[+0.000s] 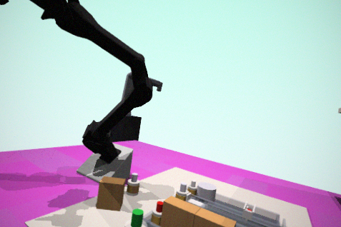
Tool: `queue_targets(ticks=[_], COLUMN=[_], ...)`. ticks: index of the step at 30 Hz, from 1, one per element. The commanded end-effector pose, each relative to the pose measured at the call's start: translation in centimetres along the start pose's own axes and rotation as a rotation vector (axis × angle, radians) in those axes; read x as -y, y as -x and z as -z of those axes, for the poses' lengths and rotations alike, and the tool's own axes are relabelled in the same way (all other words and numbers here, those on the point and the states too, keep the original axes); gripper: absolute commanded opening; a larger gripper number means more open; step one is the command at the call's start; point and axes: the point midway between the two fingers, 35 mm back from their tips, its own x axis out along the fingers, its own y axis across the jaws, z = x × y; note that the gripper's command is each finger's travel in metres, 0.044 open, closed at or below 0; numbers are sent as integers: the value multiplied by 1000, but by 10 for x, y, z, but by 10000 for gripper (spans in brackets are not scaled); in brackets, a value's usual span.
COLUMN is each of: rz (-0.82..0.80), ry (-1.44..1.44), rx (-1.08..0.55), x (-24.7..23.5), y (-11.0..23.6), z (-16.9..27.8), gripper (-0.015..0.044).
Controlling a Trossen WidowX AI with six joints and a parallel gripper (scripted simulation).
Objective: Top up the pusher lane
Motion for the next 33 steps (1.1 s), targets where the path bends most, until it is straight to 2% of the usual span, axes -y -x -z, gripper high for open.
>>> queue_targets(ticks=[1,4,8,13,18,25,33], rz=[1,17,45,32,-13,-162,-447], ry=[-9,-139,-506,-951,-1321,-1687,-1805], rx=[3,45,189,434,722,1187,1727], x=[0,-4,-6,13,57,141,229], y=[0,-5,-15,-18,-4,49,152], z=[-1,-14,-57,-127,-188,-244,-261], gripper=[426,440,440,440,440,440,440])
